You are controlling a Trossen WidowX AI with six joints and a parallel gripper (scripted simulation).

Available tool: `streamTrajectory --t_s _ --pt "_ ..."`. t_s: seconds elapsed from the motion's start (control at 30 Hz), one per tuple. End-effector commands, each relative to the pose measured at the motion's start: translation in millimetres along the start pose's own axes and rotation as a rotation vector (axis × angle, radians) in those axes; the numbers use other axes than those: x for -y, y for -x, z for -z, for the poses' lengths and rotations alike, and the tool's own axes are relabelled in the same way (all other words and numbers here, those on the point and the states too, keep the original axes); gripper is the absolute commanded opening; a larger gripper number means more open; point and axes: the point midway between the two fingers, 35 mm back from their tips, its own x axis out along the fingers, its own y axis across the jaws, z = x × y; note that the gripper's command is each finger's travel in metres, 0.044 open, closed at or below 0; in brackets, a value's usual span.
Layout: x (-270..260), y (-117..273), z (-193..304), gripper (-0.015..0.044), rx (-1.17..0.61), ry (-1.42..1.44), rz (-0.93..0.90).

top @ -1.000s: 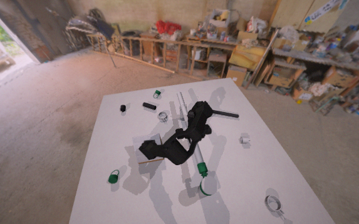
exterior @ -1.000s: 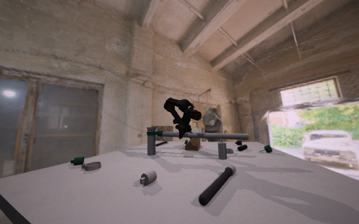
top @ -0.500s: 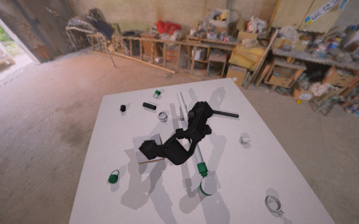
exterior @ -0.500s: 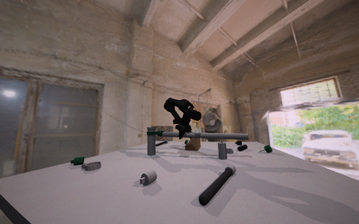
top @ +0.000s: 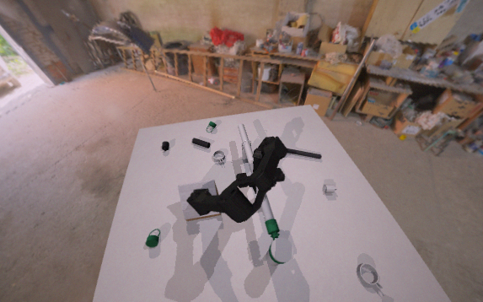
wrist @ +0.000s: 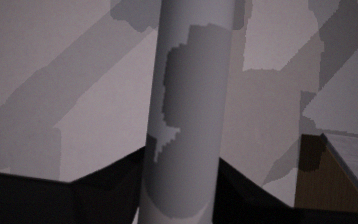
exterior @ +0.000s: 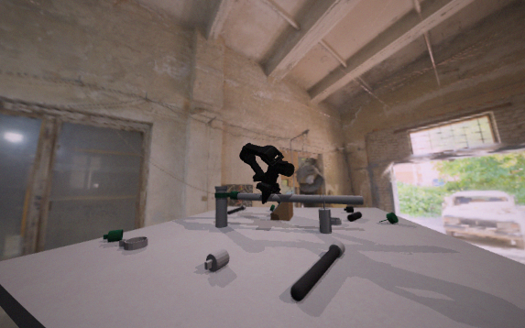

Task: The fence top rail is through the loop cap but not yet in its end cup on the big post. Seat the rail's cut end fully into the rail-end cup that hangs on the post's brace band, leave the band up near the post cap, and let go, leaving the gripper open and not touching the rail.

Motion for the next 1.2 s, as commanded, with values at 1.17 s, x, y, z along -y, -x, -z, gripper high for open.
streamTrajectory --t_s 1.17 --pt "-3.7 3.5 -20.4 0.0 0.01 0.0 -0.016"
